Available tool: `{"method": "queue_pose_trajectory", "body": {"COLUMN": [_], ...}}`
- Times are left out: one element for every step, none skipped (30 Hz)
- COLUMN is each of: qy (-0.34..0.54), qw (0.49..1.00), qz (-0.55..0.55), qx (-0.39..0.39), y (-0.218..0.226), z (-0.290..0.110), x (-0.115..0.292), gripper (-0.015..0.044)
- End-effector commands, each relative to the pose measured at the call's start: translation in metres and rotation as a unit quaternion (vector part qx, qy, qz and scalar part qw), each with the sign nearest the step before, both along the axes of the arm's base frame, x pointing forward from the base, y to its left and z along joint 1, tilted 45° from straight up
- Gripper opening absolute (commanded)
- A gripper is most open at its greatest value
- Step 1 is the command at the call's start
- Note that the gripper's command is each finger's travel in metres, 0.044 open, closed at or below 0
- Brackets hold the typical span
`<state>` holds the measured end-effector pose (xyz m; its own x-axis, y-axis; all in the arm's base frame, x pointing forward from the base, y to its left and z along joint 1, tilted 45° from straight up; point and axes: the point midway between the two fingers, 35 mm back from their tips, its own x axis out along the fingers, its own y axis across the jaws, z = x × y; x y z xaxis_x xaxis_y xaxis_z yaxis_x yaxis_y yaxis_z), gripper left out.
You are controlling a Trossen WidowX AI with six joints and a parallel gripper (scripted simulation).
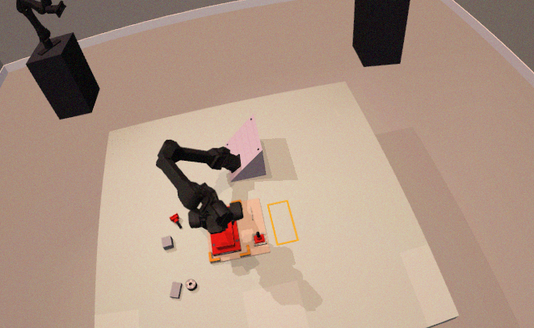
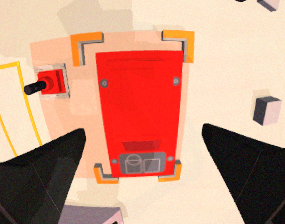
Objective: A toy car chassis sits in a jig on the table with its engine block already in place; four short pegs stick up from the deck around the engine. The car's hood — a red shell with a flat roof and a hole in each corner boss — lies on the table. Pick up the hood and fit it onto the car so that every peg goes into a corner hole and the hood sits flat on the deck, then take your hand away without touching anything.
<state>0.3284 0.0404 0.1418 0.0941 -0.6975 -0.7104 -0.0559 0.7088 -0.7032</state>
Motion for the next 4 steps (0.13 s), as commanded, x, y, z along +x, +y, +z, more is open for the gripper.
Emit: {"method": "queue_pose_trajectory", "body": {"qy": [-0.002, -0.002, -0.002, -0.002], "qw": [1.000, 1.000, 1.000, 1.000], "qz": [-0.002, -0.002, -0.002, -0.002], "qx": [0.001, 0.001, 0.001, 0.001], "y": [0.0003, 0.0003, 0.0003, 0.0003], "z": [0.0001, 0.0001, 0.0001, 0.0001], "x": [-0.0003, -0.0003, -0.0003, -0.0003], "gripper": [0.0440, 0.0440, 0.0440, 0.0440]}}
